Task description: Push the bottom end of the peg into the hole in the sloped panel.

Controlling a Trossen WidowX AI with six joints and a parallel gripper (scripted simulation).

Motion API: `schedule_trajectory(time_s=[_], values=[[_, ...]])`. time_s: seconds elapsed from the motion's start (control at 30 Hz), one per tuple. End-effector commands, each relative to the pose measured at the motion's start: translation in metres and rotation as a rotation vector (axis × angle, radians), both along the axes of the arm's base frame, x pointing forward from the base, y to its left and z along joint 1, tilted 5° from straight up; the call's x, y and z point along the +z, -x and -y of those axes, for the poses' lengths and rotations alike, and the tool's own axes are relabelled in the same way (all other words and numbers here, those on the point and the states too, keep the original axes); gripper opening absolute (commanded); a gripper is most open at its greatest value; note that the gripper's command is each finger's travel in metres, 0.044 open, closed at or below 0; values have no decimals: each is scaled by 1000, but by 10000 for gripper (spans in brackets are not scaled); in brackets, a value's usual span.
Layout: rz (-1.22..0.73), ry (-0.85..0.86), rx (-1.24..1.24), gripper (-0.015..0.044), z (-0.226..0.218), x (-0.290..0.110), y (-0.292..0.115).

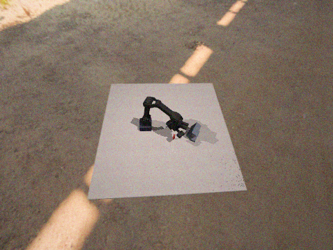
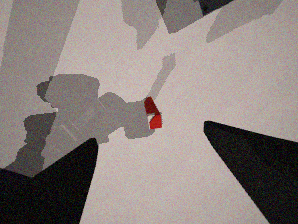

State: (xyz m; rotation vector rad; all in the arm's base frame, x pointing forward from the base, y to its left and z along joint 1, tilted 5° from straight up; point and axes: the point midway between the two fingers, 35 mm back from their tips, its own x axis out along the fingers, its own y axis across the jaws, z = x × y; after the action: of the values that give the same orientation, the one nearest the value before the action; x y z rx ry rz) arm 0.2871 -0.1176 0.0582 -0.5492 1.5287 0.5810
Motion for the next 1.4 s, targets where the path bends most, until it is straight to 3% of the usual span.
schedule_trajectory(time_s=[0.0,1.37], values=[[-17,30,26,440,5,-4,-4],[-18,30,26,440,7,-65,0]])
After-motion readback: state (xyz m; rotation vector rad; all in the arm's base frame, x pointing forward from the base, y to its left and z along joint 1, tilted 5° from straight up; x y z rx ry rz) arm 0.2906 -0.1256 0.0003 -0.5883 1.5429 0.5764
